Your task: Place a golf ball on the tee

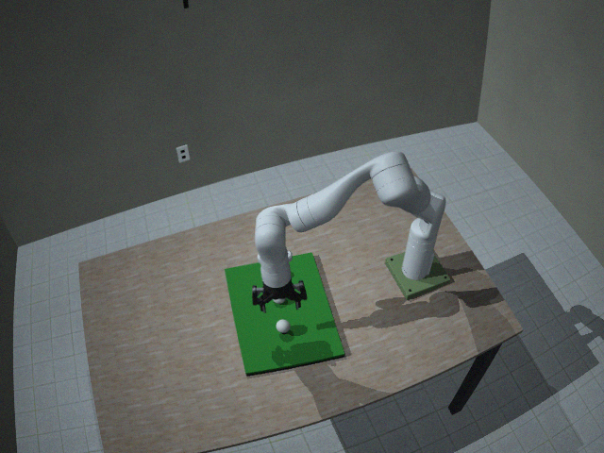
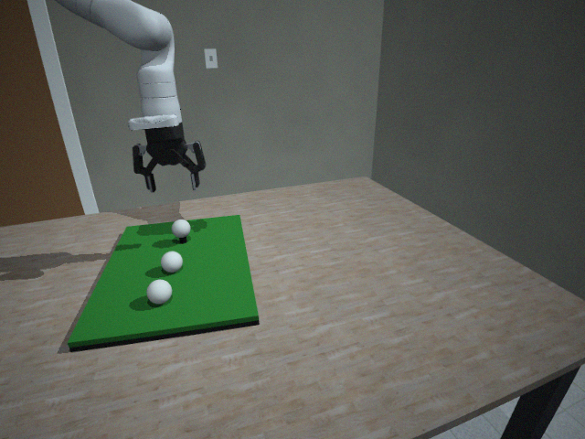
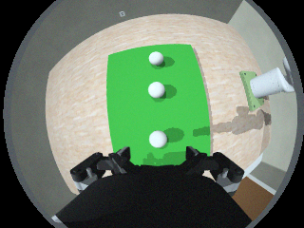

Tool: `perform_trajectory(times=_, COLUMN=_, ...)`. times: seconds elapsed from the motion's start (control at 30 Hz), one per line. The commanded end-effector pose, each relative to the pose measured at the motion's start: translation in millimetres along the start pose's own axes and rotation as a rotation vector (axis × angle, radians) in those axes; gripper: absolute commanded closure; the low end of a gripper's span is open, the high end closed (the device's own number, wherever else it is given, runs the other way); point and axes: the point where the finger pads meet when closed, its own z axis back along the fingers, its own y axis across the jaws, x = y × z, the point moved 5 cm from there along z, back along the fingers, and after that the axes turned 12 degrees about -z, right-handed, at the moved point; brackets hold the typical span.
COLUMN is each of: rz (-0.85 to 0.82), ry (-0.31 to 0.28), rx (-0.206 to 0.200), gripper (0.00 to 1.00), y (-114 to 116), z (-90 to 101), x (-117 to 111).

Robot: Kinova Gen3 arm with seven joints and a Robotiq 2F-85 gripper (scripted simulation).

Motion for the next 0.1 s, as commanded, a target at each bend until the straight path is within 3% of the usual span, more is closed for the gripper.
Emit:
perform_trajectory(times=0.0, rz=0.002, ry=0.002, rx=0.0, gripper=0.0, y=0.4, z=2.9, x=0.4)
perform_trajectory(times=0.07, rz=0.002, ry=0.002, rx=0.0, gripper=0.0, y=0.4, z=2.9, x=0.4)
